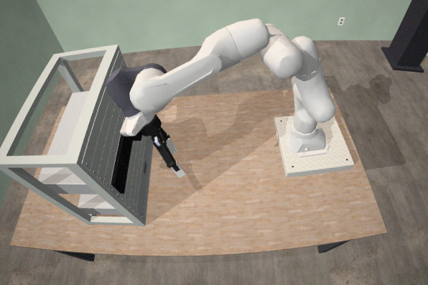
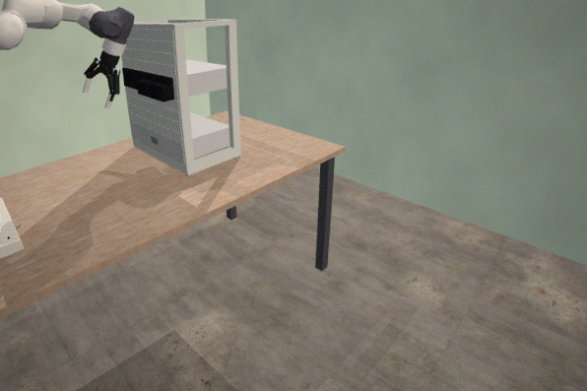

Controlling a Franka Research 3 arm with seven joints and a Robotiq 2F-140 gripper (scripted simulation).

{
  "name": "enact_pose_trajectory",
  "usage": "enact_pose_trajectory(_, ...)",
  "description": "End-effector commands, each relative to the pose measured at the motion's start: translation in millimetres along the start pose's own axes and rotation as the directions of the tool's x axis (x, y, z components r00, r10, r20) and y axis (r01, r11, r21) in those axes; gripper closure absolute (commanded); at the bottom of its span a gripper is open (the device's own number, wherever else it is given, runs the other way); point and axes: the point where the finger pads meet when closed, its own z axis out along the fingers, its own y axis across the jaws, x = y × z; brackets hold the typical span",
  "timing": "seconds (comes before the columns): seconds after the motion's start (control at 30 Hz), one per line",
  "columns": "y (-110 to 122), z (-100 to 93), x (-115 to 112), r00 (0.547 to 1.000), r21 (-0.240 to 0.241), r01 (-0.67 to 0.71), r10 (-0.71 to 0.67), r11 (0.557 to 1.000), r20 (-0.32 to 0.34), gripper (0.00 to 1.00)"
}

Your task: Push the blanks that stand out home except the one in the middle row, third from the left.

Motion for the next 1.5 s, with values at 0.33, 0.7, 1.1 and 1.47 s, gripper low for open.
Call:
enact_pose_trajectory(0.33, 0.0, -0.1, 0.0, 1.0, 0.0, 0.0, 0.0, 1.0, 0.0, 0.0)
enact_pose_trajectory(0.7, 0.0, -0.1, 0.0, 1.0, 0.0, 0.0, 0.0, 1.0, 0.0, 0.0)
enact_pose_trajectory(1.1, 0.0, -0.1, 0.0, 1.0, 0.0, 0.0, 0.0, 1.0, 0.0, 0.0)
enact_pose_trajectory(1.47, 0.0, -0.1, 0.0, 1.0, 0.0, 0.0, 0.0, 1.0, 0.0, 0.0)
